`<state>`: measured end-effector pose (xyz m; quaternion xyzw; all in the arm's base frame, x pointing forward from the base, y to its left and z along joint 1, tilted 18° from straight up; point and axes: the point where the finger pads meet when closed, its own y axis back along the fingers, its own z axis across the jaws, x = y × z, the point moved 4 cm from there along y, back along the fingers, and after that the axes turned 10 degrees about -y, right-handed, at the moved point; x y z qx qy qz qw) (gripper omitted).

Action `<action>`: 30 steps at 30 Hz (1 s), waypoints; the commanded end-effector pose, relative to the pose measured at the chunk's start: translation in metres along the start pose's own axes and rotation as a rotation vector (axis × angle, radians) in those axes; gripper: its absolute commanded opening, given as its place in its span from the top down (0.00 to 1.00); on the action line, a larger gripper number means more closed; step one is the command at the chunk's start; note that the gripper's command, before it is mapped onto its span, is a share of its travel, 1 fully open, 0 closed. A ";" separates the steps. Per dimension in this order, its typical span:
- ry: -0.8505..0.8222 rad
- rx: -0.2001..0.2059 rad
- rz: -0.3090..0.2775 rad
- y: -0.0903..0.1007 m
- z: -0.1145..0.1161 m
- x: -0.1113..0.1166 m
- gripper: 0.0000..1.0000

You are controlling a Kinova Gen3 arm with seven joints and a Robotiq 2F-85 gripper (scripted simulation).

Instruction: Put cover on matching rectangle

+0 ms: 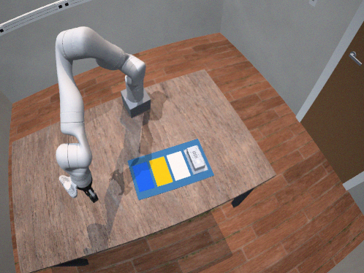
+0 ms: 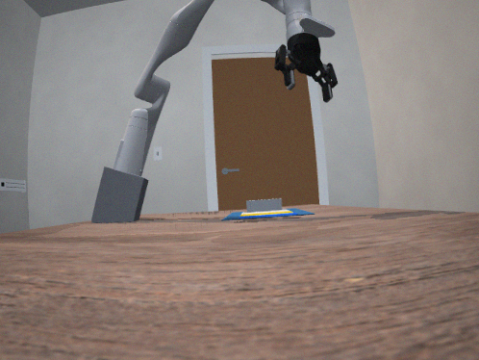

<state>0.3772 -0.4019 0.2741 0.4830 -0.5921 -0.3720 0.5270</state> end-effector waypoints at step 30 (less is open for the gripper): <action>0.856 0.208 -0.074 -0.034 -0.108 -0.417 0.00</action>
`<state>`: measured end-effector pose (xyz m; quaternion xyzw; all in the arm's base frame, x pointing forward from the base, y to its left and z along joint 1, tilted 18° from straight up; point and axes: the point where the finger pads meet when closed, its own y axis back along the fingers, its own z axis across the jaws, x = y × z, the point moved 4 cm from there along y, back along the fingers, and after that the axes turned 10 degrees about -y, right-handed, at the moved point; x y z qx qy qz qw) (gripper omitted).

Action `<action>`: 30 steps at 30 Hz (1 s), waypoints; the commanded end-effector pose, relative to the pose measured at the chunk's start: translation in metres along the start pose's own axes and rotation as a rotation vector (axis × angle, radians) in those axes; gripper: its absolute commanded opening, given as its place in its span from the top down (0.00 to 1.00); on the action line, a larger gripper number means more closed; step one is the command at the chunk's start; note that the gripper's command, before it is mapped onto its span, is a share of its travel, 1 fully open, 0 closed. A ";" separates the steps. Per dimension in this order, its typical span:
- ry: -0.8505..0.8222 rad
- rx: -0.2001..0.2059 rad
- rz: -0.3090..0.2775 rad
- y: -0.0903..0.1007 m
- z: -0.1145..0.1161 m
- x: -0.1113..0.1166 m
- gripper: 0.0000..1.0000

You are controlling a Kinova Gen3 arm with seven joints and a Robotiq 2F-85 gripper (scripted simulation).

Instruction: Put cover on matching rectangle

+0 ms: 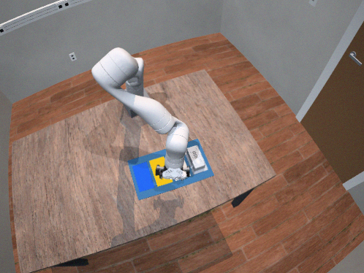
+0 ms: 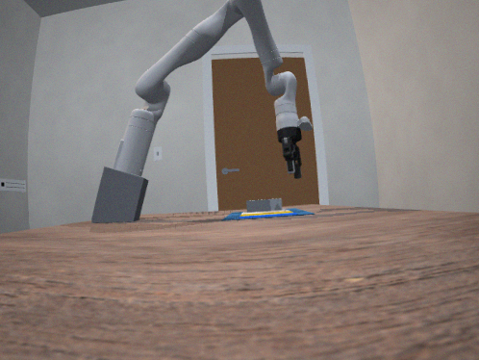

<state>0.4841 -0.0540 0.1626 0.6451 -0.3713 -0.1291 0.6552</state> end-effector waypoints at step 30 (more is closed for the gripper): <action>0.341 0.120 -0.082 -0.001 -0.086 -0.158 0.00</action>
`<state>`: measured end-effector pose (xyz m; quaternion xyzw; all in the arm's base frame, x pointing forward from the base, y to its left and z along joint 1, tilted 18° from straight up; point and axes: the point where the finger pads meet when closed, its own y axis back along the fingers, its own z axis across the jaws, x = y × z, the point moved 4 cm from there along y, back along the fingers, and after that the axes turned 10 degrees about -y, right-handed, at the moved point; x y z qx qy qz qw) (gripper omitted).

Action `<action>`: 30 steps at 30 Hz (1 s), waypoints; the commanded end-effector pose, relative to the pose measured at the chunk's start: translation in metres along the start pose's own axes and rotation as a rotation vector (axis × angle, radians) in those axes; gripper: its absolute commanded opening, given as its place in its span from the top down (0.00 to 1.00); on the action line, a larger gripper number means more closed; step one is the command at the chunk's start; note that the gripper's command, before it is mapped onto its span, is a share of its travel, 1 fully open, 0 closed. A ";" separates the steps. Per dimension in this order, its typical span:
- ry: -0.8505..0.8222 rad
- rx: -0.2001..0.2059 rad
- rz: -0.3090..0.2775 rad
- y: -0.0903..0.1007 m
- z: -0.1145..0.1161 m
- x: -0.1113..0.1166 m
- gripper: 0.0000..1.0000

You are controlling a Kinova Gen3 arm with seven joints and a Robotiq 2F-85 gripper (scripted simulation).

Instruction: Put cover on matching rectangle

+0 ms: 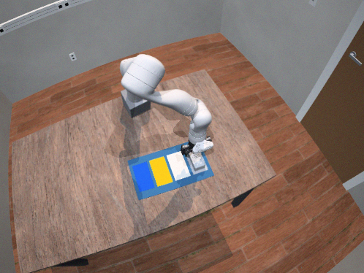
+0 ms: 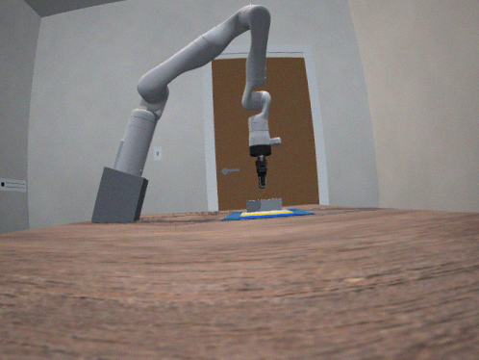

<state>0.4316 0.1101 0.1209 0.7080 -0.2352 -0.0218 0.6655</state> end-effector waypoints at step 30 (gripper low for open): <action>-0.003 0.008 0.000 -0.031 -0.004 0.000 0.00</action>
